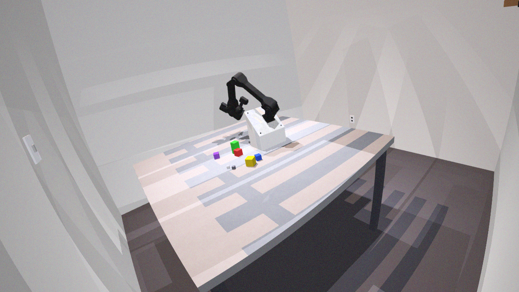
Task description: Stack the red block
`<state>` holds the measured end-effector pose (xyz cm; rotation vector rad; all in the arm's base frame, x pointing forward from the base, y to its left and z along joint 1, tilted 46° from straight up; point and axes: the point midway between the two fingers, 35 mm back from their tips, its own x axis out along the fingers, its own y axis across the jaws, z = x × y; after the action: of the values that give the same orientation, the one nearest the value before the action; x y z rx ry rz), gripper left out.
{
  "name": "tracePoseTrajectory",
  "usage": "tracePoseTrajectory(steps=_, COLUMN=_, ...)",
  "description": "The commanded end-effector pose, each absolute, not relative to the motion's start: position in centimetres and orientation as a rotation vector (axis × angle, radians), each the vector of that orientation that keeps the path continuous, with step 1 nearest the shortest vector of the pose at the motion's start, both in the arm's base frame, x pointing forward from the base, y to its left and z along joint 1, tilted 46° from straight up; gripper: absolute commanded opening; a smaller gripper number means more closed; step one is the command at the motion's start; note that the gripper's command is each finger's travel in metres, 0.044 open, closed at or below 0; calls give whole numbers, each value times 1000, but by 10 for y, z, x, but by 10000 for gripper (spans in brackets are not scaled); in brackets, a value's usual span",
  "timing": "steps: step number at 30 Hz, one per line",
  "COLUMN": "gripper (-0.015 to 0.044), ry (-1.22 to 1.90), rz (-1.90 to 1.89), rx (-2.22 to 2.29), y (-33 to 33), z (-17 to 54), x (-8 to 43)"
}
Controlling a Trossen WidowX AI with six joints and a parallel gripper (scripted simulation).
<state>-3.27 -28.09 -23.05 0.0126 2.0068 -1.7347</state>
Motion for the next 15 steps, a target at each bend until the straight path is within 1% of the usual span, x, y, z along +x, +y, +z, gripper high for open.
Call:
tracePoseTrajectory(steps=1, gripper=426, ry=2002, rz=-1731, rx=19, y=-281, z=-230, x=-31)
tracePoseTrajectory(steps=2, gripper=440, ry=1987, rz=-1720, rx=37, y=-282, z=-231, x=-27)
tracePoseTrajectory(steps=9, gripper=440, ry=1809, rz=-1553, rx=297, y=-279, z=-226, x=37)
tracePoseTrajectory(steps=15, gripper=440, ry=1735, rz=-1365, rx=496, y=-255, z=-210, x=93)
